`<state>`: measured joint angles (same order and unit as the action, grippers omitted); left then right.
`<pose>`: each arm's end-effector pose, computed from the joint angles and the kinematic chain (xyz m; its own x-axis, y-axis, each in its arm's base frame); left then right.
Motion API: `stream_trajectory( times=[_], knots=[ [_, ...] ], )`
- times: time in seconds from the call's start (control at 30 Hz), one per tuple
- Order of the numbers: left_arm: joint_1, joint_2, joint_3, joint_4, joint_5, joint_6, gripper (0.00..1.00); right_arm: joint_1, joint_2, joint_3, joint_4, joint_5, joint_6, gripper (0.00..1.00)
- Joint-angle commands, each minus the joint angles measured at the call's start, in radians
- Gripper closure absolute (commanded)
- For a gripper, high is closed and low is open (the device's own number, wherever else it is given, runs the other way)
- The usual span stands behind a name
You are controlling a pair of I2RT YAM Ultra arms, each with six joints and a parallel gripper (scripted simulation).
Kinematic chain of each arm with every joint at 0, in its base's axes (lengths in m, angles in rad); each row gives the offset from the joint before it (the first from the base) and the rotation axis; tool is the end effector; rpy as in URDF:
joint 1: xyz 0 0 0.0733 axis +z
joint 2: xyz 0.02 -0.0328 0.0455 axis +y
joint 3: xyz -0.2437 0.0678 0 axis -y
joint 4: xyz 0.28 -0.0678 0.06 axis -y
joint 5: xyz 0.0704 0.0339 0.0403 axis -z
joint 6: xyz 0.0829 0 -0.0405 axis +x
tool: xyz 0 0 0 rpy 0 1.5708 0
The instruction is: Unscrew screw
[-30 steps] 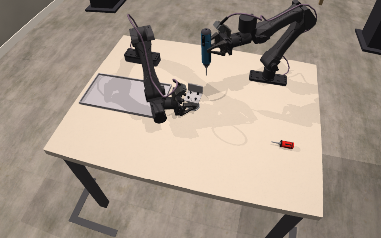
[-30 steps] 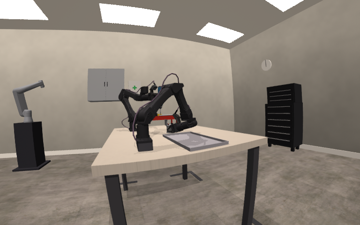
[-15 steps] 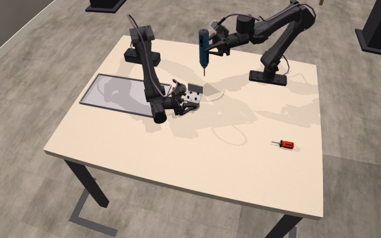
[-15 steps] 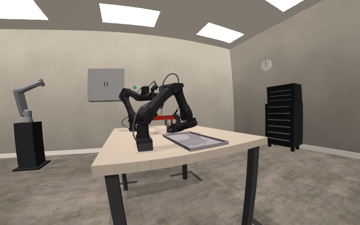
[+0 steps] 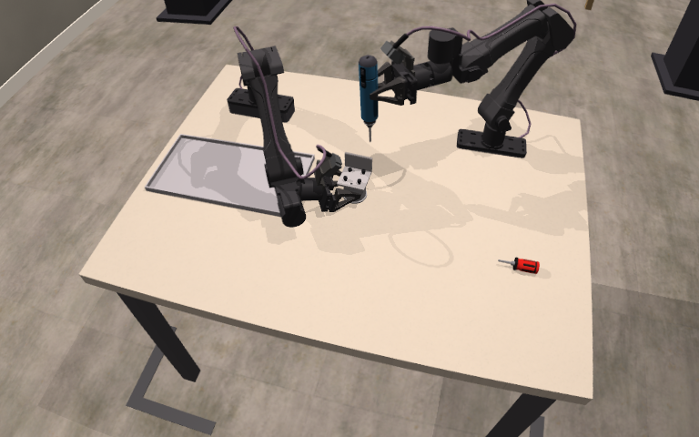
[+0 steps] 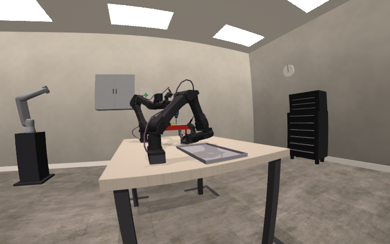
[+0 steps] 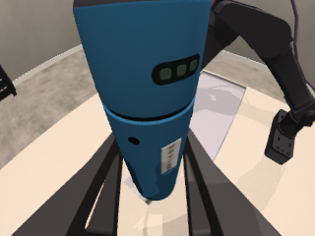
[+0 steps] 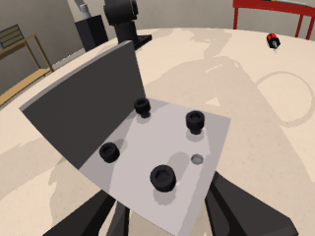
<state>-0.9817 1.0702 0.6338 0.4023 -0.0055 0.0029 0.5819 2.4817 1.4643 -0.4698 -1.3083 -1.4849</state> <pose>0.1876 -0.2780 0.2632 -0.0165 0.0300 -0.9994 0.8284 0.5601 0.0031 0.3048 0.2977 -0.0301 0.1378 -0.2188 -0.9660 -0.8474 -0.5309 -0.0006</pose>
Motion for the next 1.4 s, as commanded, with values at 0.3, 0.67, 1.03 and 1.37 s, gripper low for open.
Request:
stream_trajectory(
  times=[0.3,0.67,1.03,1.37],
  knots=[
    [0.007,0.052,0.085,0.128,0.006,-0.009,0.58,0.007,-0.002,0.028,-0.013,-0.030,-0.008,0.41],
    [0.007,0.095,0.109,0.148,0.007,-0.009,0.58,0.007,-0.002,0.028,-0.013,-0.030,-0.008,0.41],
    [0.008,0.130,0.130,0.163,0.007,-0.009,0.58,0.007,-0.002,0.028,-0.013,-0.030,-0.008,0.41],
    [0.009,0.184,0.164,0.183,0.007,-0.009,0.58,0.007,-0.002,0.028,-0.013,-0.030,-0.008,0.41]
  ],
)
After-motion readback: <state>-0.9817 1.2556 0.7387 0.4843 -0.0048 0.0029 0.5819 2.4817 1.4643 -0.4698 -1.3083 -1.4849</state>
